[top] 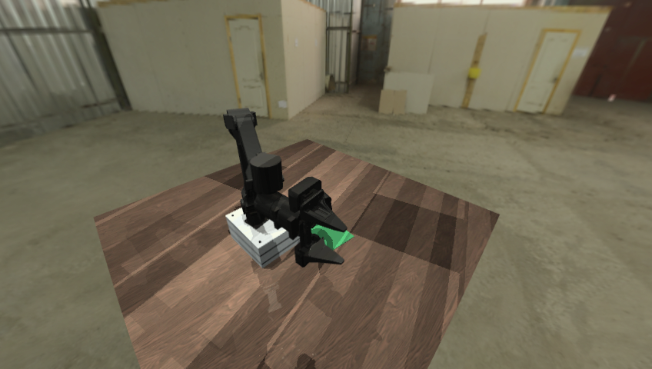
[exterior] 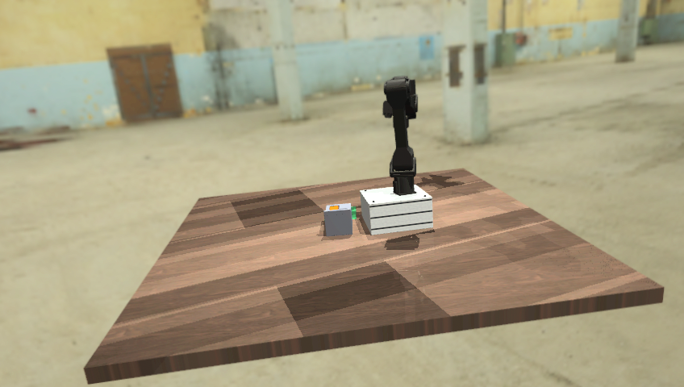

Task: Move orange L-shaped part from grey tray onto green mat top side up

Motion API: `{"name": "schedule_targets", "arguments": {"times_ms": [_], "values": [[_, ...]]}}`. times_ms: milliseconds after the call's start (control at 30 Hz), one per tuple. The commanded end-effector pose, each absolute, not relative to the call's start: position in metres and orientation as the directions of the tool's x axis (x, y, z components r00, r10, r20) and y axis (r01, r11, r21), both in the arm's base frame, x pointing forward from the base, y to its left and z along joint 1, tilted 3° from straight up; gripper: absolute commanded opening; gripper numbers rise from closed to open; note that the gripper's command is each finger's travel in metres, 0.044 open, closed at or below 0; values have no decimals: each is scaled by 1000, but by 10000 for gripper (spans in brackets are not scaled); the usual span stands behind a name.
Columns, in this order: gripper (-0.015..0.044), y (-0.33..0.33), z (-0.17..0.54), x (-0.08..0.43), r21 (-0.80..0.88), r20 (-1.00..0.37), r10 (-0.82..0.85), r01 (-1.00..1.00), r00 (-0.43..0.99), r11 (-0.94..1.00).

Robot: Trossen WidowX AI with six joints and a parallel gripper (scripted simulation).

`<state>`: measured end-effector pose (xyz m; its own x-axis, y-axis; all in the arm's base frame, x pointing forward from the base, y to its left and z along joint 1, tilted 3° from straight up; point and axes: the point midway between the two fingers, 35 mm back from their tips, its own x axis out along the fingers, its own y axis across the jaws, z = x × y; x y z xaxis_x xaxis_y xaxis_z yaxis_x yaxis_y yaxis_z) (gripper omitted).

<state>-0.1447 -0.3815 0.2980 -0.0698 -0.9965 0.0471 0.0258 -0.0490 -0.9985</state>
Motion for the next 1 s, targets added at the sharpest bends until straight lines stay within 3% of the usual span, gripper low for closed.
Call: {"name": "schedule_targets", "arguments": {"times_ms": [0, 133, 267, 533, 767, 967], "values": [[374, -383, 297, -142, -998, 42, -997, 35, -64, -45], [269, -390, 291, -121, -991, 17, -1000, 129, -24, -20], [180, -405, 272, -65, -960, -68, -992, 263, 106, 94], [180, -403, 217, 76, -740, -325, -869, 472, 374, 480], [180, -350, 173, 187, -468, -541, -648, 448, 536, 761], [180, -274, 137, 259, -218, -712, -413, 380, 568, 899]]}}
